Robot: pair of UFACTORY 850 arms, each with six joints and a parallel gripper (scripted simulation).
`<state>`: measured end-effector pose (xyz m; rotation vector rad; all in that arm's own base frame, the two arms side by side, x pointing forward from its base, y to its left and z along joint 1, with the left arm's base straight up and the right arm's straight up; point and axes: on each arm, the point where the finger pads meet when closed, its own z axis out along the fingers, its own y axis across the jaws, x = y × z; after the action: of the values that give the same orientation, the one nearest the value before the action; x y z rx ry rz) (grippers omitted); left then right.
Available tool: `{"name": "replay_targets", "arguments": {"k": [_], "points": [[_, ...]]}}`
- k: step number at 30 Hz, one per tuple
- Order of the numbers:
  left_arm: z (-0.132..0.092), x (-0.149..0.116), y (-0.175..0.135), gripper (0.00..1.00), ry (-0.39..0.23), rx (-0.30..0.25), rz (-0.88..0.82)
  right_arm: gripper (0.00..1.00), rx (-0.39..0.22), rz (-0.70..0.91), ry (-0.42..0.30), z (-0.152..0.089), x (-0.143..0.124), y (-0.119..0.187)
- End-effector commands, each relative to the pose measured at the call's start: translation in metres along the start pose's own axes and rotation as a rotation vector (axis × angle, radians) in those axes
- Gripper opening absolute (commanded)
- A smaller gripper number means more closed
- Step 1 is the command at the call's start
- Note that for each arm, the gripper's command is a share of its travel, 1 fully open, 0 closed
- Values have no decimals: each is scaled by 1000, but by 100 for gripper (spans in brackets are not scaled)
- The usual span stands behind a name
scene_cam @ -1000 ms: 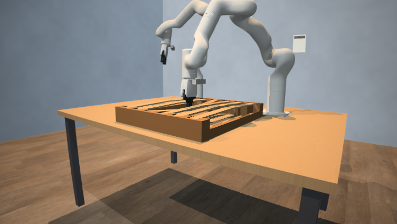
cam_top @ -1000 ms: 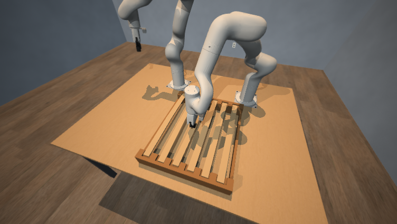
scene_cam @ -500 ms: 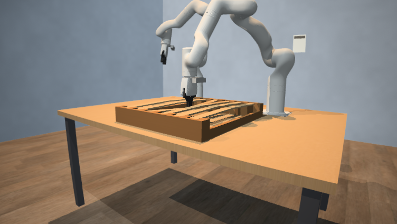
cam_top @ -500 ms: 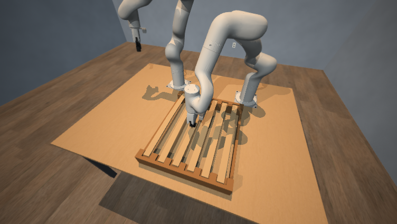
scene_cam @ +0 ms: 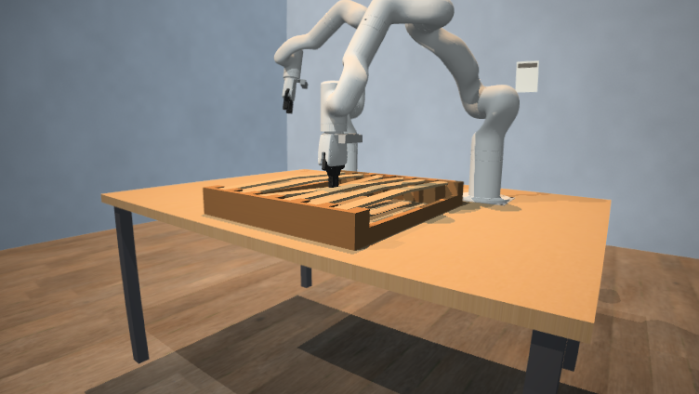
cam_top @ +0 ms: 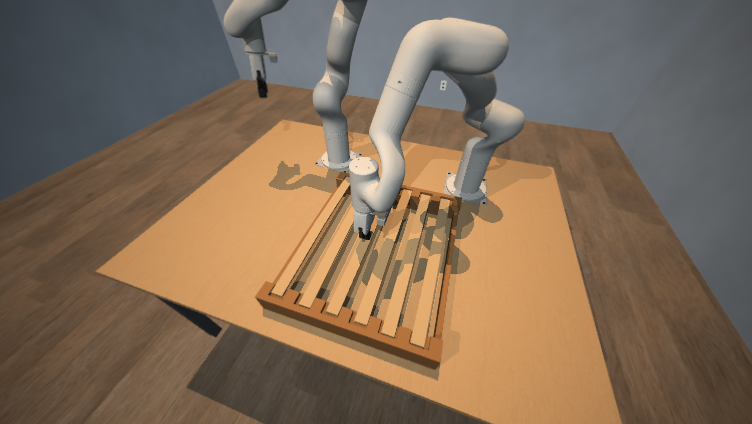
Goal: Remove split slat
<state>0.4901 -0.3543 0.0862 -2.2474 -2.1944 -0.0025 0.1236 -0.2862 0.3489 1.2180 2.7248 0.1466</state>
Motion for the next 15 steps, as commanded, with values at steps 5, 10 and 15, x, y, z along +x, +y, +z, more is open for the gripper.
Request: {"name": "replay_targets", "arguments": {"k": [5, 10, 15], "points": [[-1, 0, 1, 0, -1, -2, 0, 100, 1, 0, -2, -1, -1, 0], [-9, 0, 1, 0, -1, -2, 0, 100, 1, 0, -2, -1, -1, 0], [-9, 0, 1, 0, -1, -2, 0, 100, 1, 0, -2, -1, -1, 0]]}}
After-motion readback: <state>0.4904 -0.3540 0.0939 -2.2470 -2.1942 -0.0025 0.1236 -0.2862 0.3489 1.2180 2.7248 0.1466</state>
